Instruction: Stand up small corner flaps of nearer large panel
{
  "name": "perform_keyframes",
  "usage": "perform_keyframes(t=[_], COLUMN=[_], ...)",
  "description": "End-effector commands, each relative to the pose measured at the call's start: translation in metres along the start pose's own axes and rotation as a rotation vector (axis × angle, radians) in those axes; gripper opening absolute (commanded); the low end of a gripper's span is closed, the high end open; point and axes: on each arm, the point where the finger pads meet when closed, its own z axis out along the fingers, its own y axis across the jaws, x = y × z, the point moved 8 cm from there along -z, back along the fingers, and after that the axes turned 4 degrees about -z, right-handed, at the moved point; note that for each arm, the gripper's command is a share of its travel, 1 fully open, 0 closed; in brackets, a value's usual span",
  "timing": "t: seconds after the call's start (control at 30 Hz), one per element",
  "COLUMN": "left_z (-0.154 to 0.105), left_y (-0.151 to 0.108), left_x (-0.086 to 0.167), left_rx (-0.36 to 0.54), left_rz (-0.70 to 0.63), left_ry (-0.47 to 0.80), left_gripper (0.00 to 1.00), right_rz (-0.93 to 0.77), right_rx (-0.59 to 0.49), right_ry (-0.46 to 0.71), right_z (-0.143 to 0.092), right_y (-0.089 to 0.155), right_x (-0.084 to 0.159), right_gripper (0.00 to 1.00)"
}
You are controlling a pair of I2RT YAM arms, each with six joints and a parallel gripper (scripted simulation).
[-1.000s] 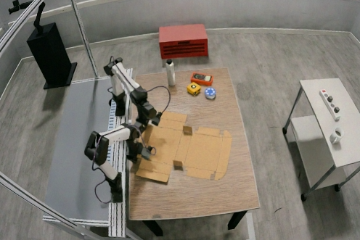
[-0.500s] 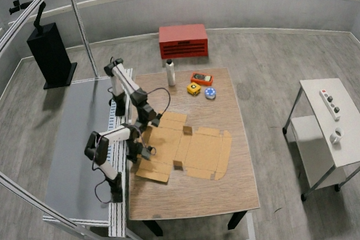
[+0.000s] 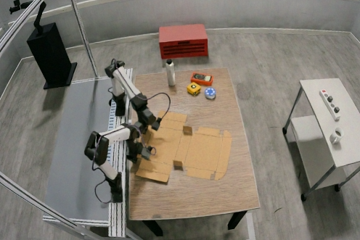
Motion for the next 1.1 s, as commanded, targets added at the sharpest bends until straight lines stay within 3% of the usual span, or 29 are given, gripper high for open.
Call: perform_keyframes(t=[0.0,0.2,0.53,0.9,1.07], left_z=[-0.014,-0.008,-0.024,-0.052,-0.047], left_y=[-0.007,-0.008,-0.006,0.015,0.026], left_x=[-0.010,-0.009,-0.006,-0.007,-0.001], left_rx=[0.064,0.051,0.052,0.050,0.032], left_rz=[0.003,0.007,0.007,0.002,0.000], left_ry=[-0.059,-0.042,-0.044,-0.046,-0.019], left_gripper=[0.48,0.48,0.48,0.48,0.48], right_rz=[-0.001,-0.001,-0.001,-0.001,-0.001], right_rx=[0.069,0.069,0.069,0.069,0.069], right_ry=[0.014,0.014,0.014,0.014,0.014], right_z=[0.009,0.009,0.009,0.009,0.009], right_y=[-0.008,-0.008,-0.008,-0.008,-0.008], right_x=[0.004,0.004,0.004,0.004,0.004], right_gripper=[0.76,0.76,0.76,0.76,0.76])
